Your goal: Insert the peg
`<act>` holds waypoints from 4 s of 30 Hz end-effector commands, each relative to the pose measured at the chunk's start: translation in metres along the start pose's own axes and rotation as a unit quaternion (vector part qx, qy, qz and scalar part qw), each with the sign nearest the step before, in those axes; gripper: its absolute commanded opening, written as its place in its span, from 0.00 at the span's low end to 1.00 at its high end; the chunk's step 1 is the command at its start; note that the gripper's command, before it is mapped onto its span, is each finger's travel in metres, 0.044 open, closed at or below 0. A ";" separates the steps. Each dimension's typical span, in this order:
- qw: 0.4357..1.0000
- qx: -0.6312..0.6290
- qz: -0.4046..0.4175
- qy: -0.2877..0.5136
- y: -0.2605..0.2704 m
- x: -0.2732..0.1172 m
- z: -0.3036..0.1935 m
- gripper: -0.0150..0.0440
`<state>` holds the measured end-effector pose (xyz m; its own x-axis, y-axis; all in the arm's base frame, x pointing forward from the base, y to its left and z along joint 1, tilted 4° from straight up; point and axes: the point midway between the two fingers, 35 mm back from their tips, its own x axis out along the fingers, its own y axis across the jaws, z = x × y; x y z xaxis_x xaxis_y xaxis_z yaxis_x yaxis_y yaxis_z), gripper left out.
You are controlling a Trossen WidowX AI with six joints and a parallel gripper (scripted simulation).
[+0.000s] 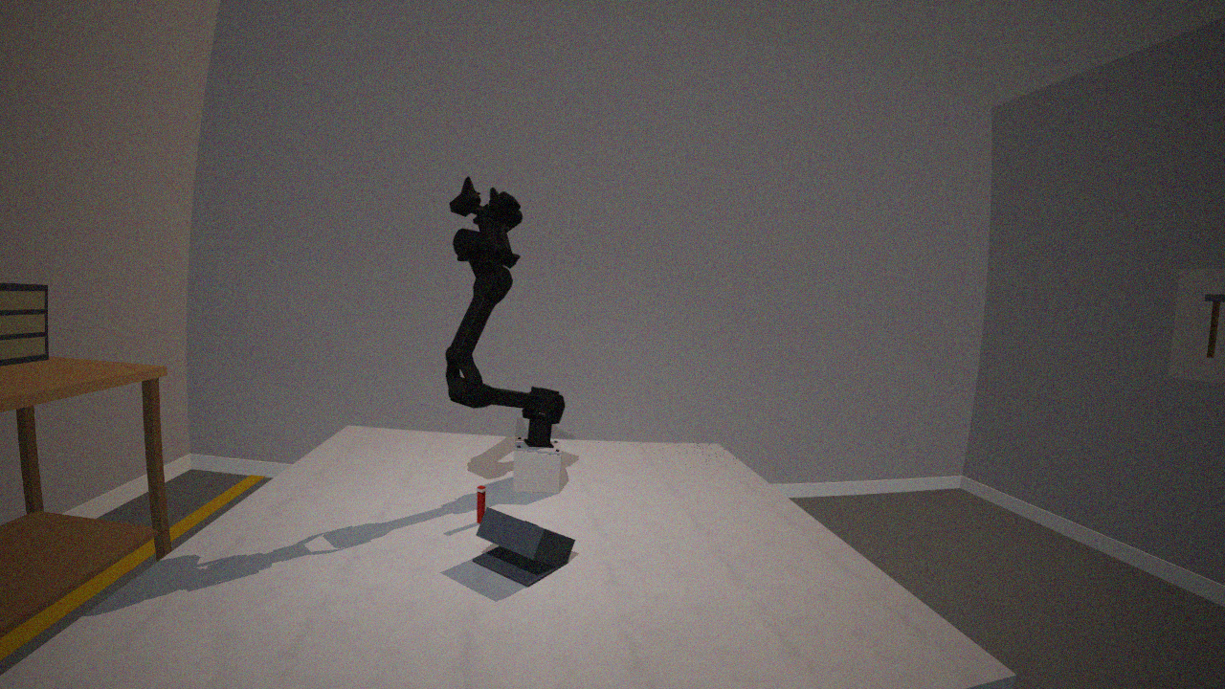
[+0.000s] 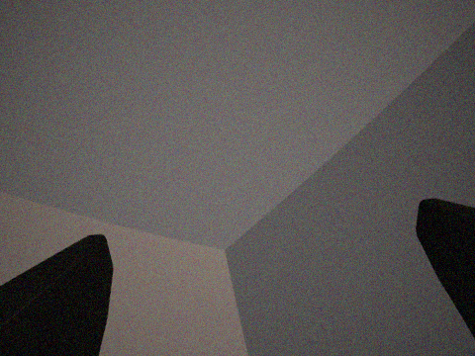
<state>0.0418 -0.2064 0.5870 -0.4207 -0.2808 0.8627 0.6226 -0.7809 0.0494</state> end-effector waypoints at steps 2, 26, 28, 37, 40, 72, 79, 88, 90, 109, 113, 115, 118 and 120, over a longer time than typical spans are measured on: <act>1.000 -0.001 -0.004 -0.003 -0.003 0.001 0.000 1.00; 0.974 -0.087 -0.187 -0.098 -0.137 0.023 0.027 1.00; 0.969 -0.096 -0.202 -0.104 -0.148 0.022 0.031 1.00; 0.945 -0.162 -0.248 -0.136 -0.174 0.020 0.046 1.00; 0.935 -0.178 -0.271 -0.143 -0.188 0.017 0.053 1.00; 0.752 -0.339 -0.516 -0.231 -0.298 -0.079 0.159 1.00; 0.697 -0.367 -0.565 -0.246 -0.307 -0.112 0.184 1.00; 0.622 -0.393 -0.623 -0.267 -0.308 -0.157 0.215 1.00; 0.604 -0.397 -0.635 -0.272 -0.307 -0.167 0.221 1.00; 0.432 -0.414 -0.735 -0.319 -0.272 -0.269 0.269 1.00; 0.395 -0.412 -0.753 -0.329 -0.260 -0.291 0.275 1.00; 0.376 -0.409 -0.761 -0.334 -0.253 -0.302 0.278 1.00; 0.348 -0.405 -0.773 -0.343 -0.242 -0.318 0.281 1.00; 0.329 -0.402 -0.781 -0.348 -0.234 -0.329 0.282 1.00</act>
<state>0.2027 0.2284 0.4500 0.5725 0.8162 0.0779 -0.5192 0.2874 0.8049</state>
